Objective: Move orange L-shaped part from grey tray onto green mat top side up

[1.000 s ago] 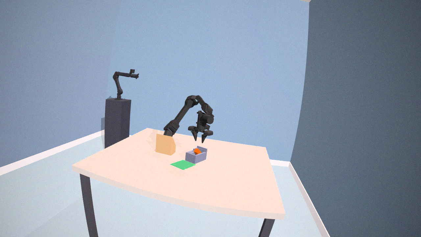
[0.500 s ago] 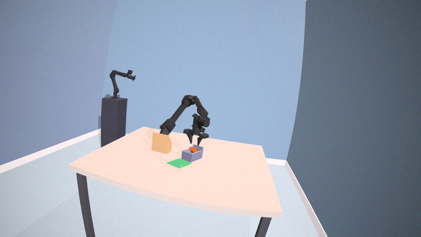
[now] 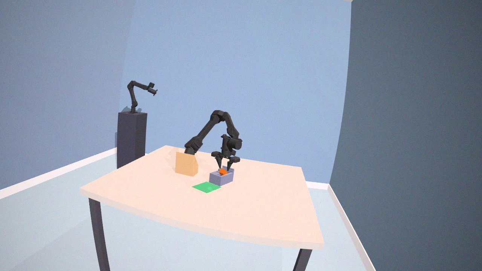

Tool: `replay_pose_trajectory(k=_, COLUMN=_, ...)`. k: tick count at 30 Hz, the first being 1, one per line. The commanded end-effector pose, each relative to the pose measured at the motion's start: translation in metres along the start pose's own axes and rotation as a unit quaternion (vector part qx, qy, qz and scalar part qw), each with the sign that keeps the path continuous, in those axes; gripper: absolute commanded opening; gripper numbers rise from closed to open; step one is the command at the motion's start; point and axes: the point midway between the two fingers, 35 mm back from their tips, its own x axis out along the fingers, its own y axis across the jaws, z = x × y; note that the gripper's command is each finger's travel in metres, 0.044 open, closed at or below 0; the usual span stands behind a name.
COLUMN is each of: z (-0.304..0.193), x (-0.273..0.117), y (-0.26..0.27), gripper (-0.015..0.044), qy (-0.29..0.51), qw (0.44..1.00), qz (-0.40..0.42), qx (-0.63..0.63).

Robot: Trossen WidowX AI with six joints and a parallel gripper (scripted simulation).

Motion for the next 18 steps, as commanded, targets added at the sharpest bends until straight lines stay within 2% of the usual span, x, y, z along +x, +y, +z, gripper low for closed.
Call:
replay_pose_trajectory(k=1, z=-0.001, x=0.009, y=0.001, gripper=0.028, qy=-0.003, qw=1.0, qz=0.003, qx=0.006)
replay_pose_trajectory(k=15, z=0.0, x=0.026, y=0.003, gripper=0.028, qy=-0.004, qw=1.0, qz=0.004, qx=0.005)
replay_pose_trajectory(k=18, z=0.001, x=0.022, y=0.002, gripper=0.0201, qy=-0.001, qw=1.0, qz=0.002, qx=0.0)
